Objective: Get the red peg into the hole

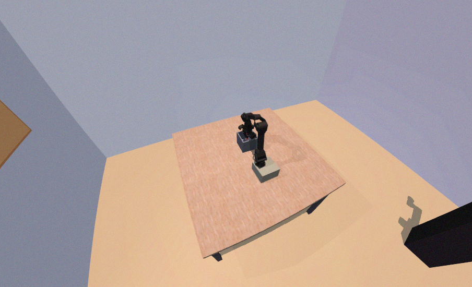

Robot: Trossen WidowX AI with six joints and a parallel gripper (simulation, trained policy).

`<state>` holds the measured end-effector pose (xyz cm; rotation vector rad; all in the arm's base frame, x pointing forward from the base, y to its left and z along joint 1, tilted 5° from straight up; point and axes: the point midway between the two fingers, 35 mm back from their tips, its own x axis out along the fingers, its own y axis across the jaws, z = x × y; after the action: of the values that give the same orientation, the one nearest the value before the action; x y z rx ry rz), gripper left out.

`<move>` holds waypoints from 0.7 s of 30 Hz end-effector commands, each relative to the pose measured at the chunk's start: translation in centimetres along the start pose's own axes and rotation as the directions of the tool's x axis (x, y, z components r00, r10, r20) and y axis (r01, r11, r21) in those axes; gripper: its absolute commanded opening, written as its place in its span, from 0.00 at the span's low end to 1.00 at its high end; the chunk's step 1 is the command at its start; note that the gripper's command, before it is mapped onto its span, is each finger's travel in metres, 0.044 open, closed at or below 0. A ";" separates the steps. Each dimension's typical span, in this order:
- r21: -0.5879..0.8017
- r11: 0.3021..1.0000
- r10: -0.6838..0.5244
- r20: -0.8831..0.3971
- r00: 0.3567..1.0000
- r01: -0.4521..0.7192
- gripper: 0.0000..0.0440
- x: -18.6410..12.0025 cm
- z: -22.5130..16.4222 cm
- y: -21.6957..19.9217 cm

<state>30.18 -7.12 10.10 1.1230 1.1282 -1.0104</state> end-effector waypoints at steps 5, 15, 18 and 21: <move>-0.013 1.000 -0.001 -0.013 1.000 0.001 0.00 1.7 0.7 0.4; -0.052 0.999 -0.011 -0.027 1.000 0.010 0.00 4.1 1.1 0.8; -0.064 0.998 -0.018 -0.026 1.000 0.016 0.00 4.8 1.2 0.8; -0.076 0.997 -0.028 -0.023 0.999 0.026 0.01 5.2 1.3 0.9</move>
<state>31.95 -8.36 5.67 1.0790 1.1830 -0.9692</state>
